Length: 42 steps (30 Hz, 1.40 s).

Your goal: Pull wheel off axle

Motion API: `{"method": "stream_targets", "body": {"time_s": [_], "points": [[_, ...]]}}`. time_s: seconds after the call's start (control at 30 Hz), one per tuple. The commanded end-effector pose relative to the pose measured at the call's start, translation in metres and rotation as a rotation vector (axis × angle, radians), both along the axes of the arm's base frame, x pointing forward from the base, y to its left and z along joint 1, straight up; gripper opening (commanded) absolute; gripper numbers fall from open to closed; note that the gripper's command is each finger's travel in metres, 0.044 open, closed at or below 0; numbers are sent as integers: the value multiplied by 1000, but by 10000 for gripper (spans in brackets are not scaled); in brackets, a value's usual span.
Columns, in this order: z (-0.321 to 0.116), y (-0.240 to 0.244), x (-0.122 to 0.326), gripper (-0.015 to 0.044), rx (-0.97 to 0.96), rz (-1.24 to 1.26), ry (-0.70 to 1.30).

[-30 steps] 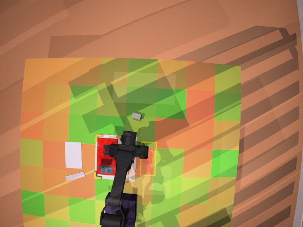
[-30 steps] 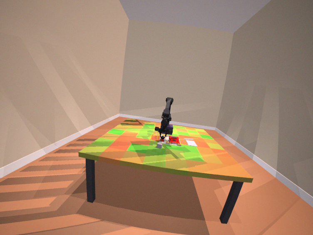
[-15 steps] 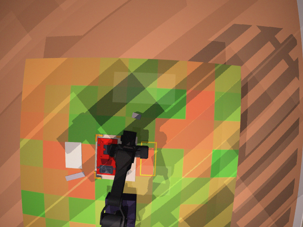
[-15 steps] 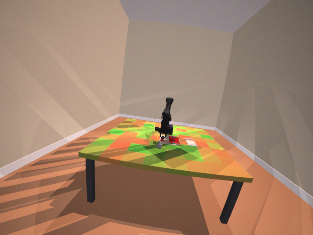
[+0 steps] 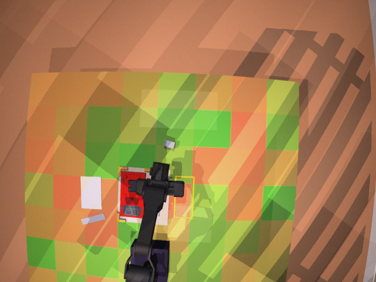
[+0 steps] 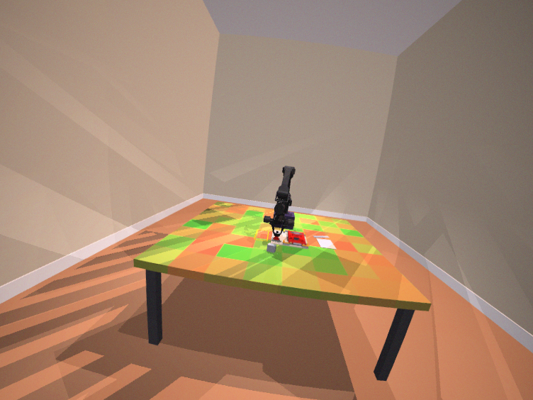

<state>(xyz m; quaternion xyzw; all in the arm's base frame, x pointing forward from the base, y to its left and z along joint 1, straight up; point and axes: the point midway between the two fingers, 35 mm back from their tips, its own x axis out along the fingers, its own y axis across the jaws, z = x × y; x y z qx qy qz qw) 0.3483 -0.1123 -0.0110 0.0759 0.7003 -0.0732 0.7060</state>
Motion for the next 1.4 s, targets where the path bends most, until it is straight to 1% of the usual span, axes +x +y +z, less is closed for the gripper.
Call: {"method": "stream_targets", "body": {"time_s": [0.0,1.37], "points": [[15,0,-1,0,-4,3,-10],[29,1,-2,0,-6,4,-12]]}}
